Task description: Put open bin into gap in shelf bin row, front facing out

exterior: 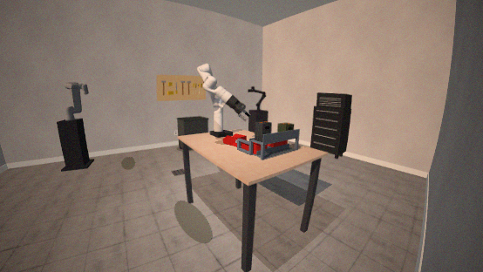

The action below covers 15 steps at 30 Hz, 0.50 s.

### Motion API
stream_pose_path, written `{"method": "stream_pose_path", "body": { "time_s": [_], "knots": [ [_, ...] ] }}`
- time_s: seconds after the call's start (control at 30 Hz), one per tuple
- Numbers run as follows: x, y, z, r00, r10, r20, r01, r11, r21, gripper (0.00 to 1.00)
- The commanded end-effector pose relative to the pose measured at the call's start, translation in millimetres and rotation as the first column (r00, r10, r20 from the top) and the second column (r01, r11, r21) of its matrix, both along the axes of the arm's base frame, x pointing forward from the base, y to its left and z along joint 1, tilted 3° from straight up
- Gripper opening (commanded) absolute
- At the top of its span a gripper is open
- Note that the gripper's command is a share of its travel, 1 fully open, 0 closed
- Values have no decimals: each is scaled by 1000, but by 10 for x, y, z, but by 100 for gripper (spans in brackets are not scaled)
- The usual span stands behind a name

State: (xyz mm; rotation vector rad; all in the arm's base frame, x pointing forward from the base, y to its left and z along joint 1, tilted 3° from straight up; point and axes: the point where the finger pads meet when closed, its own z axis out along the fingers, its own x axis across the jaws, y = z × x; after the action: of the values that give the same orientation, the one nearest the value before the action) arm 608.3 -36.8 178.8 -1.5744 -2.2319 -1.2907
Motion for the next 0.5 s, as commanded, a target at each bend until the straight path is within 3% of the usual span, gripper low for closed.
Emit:
{"method": "stream_pose_path", "body": {
  "time_s": [0.0, 0.47],
  "knots": [
    [-8, 26, 6, 1000, 4, -2, -4, 1000, -4, 100],
    [-141, 173, -96, 998, 20, -55, -22, 999, -39, 100]
  ]
}}
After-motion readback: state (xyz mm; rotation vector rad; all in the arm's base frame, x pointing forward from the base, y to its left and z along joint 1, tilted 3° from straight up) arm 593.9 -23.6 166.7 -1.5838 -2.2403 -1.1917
